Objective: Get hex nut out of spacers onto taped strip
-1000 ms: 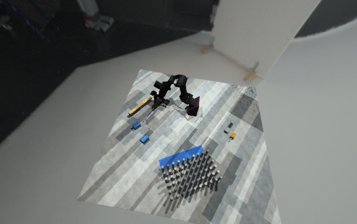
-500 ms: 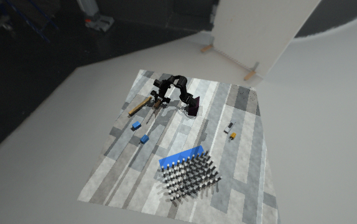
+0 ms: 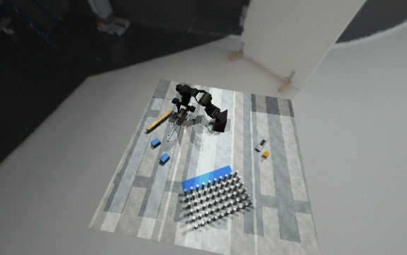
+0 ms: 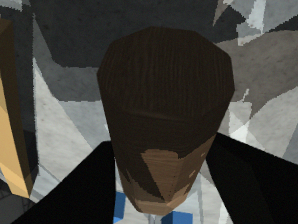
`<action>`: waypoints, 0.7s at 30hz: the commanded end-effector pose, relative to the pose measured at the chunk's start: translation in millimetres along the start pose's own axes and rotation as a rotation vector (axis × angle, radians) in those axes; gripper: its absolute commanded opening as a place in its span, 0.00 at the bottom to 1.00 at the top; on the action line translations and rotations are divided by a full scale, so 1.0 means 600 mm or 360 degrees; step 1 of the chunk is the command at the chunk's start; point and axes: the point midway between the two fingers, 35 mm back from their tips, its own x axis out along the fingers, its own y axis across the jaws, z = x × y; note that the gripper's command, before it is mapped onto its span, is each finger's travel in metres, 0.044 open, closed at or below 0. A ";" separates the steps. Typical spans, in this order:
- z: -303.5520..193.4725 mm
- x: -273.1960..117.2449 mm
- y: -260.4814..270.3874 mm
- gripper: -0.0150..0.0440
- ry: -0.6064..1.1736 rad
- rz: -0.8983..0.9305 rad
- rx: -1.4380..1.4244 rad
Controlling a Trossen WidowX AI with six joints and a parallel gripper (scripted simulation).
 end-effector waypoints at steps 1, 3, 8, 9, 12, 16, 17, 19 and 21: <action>-0.014 -0.024 0.011 0.25 0.0005 0.0024 0.0000; -0.021 -0.035 0.014 0.25 0.0008 0.0035 0.0015; -0.040 -0.061 0.024 0.25 0.0014 0.0076 0.0054; -0.045 -0.066 0.027 0.25 0.0015 0.0087 0.0062; -0.058 -0.080 0.034 0.25 0.0016 0.0124 0.0086; -0.077 -0.097 0.045 0.25 0.0014 0.0182 0.0116; -0.079 -0.099 0.047 0.25 0.0013 0.0190 0.0120; -0.080 -0.100 0.047 0.25 0.0013 0.0193 0.0121; -0.080 -0.099 0.047 0.25 0.0014 0.0189 0.0122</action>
